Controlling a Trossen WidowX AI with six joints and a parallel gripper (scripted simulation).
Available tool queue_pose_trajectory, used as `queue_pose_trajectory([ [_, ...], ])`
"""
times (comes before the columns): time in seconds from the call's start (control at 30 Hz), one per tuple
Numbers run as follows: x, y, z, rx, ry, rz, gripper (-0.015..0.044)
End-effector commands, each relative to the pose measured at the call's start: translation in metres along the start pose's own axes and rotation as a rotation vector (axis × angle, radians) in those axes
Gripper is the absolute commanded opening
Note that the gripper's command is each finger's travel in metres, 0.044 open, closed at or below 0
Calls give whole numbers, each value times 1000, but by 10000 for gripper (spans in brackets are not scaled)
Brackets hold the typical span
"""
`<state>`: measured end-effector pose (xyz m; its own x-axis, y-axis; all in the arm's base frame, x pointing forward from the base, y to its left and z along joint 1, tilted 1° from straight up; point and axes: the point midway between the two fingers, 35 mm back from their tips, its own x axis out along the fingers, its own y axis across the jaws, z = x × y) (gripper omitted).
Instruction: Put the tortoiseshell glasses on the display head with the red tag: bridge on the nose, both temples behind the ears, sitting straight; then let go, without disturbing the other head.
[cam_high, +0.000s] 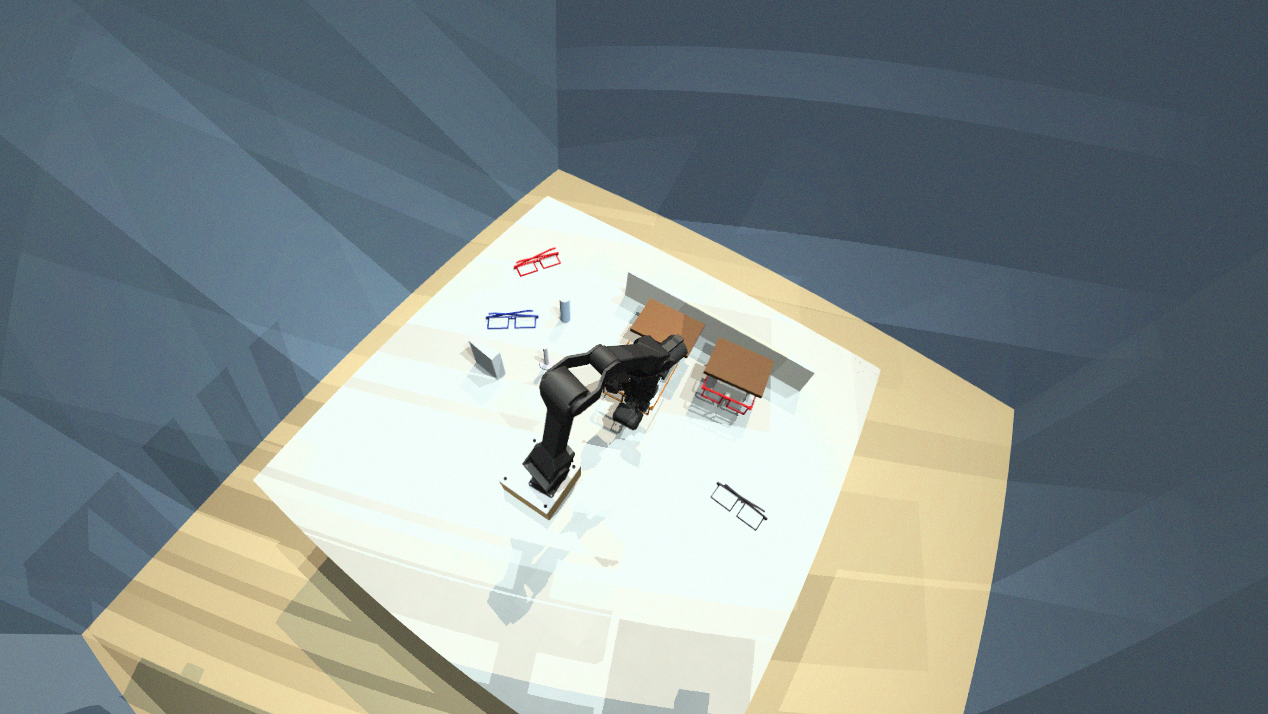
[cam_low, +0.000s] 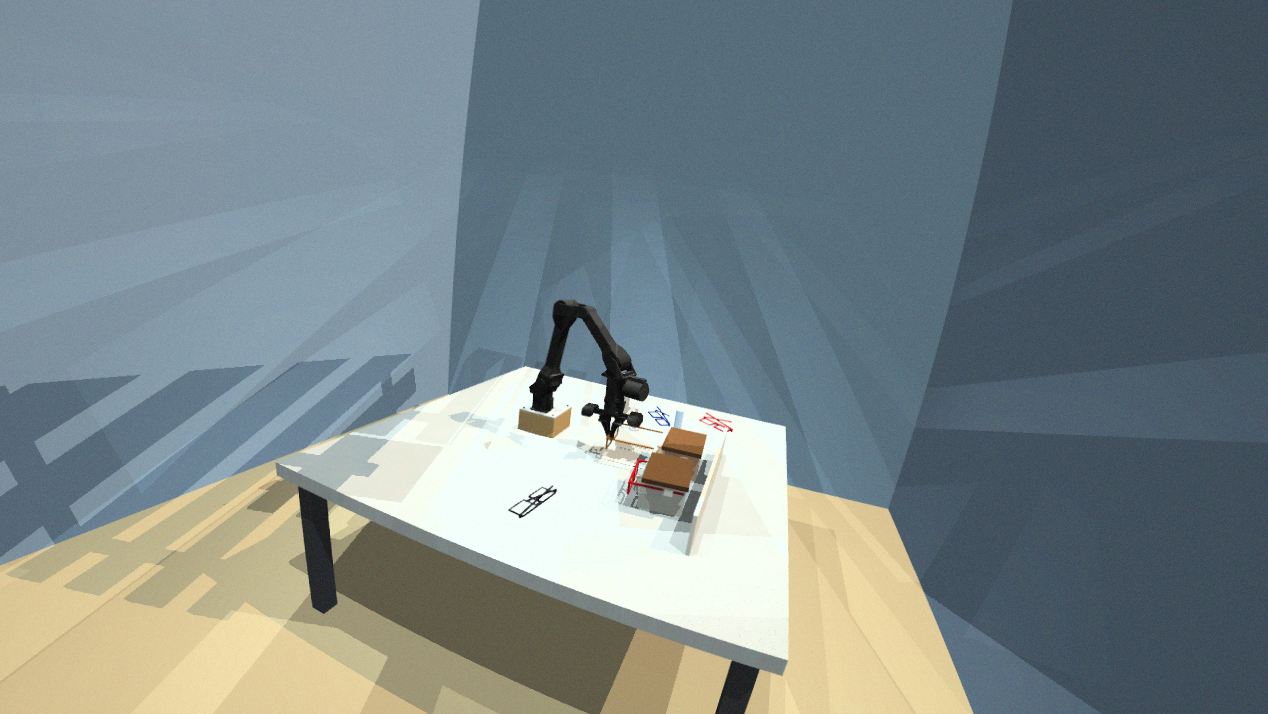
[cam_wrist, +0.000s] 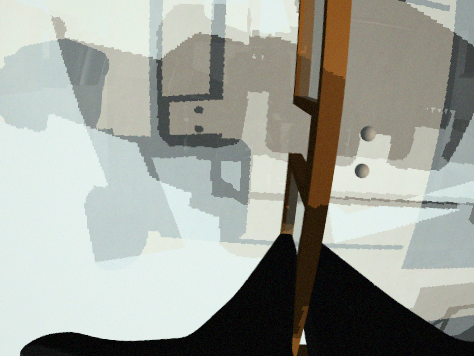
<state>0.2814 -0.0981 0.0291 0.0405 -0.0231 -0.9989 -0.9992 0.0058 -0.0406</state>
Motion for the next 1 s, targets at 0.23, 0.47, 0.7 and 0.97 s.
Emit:
queue_pose_trajectory([
  [0.23,-2,-18,-1,4,0,-5,0],
  [0.47,-2,-28,-2,4,-1,-5,0],
  [0.7,-2,-37,-2,4,-1,-6,0],
  [0.97,-2,-48,-2,4,-1,-7,0],
])
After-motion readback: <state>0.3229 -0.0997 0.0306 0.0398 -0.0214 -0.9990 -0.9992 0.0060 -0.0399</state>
